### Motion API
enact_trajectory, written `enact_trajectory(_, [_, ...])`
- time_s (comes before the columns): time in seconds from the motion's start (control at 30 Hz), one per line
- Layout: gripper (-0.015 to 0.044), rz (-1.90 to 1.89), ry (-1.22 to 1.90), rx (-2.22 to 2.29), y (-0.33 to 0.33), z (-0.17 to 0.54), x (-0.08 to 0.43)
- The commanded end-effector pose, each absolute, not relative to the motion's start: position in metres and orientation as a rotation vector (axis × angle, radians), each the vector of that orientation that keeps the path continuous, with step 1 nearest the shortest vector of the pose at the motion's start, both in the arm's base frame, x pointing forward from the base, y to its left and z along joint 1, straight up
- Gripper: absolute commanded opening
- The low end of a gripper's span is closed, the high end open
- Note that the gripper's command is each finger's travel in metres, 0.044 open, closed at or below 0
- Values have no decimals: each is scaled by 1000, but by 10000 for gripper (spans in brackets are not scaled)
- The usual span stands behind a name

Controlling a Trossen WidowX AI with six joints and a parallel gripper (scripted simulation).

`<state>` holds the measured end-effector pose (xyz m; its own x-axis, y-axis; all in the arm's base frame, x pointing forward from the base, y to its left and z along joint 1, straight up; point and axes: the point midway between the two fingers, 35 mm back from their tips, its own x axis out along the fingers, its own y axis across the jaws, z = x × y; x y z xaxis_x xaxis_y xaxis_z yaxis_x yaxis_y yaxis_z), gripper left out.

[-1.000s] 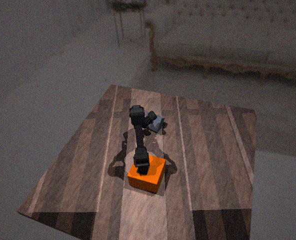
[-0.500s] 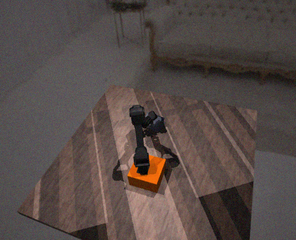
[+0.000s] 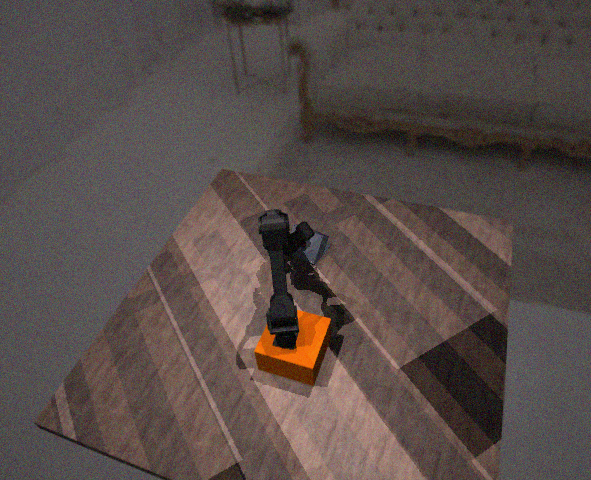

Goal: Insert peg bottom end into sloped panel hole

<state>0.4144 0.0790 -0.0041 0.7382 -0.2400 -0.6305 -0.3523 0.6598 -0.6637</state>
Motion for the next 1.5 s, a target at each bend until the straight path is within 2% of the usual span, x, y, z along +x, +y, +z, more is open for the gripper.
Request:
enact_trajectory(0.0, [131,71,763,-870,79,-4,414])
enact_trajectory(0.4, [440,71,763,-870,80,-2,412])
enact_trajectory(1.47, [440,76,760,-869,95,27,384])
